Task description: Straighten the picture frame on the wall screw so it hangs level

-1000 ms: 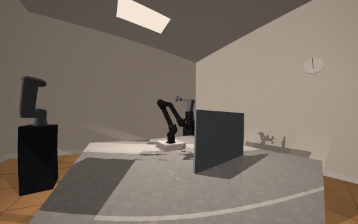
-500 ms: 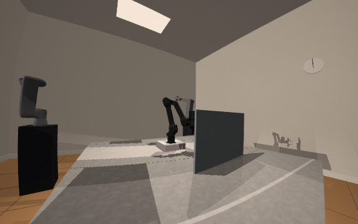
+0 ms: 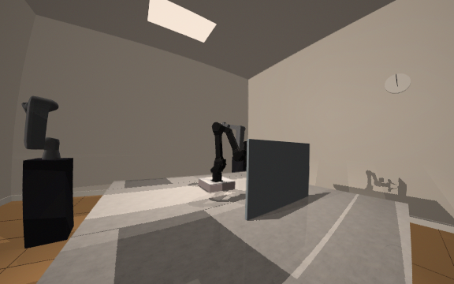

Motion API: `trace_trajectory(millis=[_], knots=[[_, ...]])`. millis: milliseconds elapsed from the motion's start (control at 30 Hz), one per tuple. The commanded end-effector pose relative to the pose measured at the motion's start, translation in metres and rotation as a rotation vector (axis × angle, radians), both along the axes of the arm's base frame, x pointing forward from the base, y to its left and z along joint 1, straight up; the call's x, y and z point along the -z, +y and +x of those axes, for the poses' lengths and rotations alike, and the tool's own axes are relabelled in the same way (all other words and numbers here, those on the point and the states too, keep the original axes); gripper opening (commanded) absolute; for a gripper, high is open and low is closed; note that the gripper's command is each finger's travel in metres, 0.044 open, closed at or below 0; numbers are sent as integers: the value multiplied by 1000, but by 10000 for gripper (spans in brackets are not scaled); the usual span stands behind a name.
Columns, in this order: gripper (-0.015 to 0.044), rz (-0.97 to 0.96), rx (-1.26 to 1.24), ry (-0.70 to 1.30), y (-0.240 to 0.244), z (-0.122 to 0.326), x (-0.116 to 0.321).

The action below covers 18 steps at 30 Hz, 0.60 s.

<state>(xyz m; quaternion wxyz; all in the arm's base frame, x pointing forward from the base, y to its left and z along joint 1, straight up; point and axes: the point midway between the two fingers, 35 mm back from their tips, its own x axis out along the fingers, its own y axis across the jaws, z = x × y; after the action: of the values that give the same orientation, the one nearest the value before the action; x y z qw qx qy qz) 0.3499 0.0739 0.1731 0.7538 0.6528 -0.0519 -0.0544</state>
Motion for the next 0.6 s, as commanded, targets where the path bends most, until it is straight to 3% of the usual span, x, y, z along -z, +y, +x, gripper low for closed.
trace_trajectory(millis=[0, 567], knots=[[260, 2, -5, -5, 1, 1, -1], [260, 2, -5, -7, -1, 19, -3]])
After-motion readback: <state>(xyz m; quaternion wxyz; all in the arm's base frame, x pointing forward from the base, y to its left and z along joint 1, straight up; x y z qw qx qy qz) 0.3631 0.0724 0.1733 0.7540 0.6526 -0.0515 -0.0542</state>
